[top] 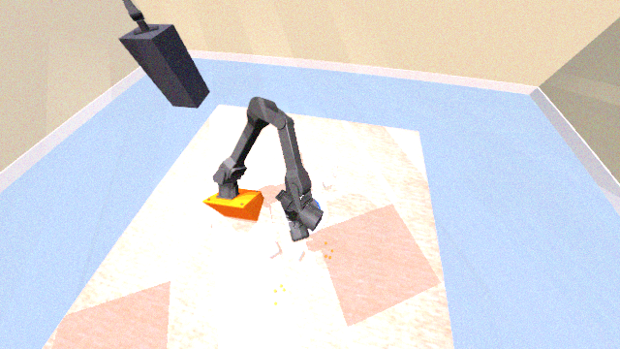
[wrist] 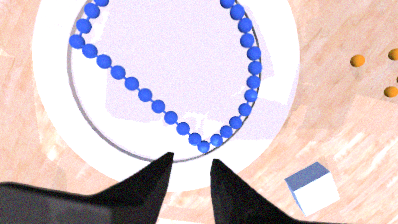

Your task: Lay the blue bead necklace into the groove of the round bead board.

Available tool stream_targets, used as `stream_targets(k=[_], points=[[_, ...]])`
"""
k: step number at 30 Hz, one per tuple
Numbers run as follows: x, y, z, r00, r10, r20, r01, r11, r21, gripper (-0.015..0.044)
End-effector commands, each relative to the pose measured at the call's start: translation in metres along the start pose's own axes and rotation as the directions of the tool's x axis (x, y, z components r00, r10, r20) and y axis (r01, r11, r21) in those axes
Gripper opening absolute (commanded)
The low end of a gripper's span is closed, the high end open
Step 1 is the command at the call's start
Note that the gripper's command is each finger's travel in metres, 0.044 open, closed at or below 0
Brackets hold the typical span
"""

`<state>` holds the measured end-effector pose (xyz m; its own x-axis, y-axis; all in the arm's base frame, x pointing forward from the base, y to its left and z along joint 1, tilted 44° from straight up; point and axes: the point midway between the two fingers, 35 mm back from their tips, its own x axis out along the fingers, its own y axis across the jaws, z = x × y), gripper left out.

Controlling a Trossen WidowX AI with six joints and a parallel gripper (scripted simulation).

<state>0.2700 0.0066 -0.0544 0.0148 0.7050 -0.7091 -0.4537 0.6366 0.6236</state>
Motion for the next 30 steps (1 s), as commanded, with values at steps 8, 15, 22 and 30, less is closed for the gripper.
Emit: stream_targets(k=[8,15,22,30], points=[[-0.014,0.001,0.006,1.000,-0.017,-0.001,0.010,0.611,-0.791,0.0120],[-0.014,0.001,0.006,1.000,-0.017,-0.001,0.010,0.611,-0.791,0.0120],[-0.014,0.001,0.006,1.000,-0.017,-0.001,0.010,0.611,-0.791,0.0120],[0.000,0.000,0.006,1.000,-0.017,-0.001,0.010,0.611,-0.791,0.0120]])
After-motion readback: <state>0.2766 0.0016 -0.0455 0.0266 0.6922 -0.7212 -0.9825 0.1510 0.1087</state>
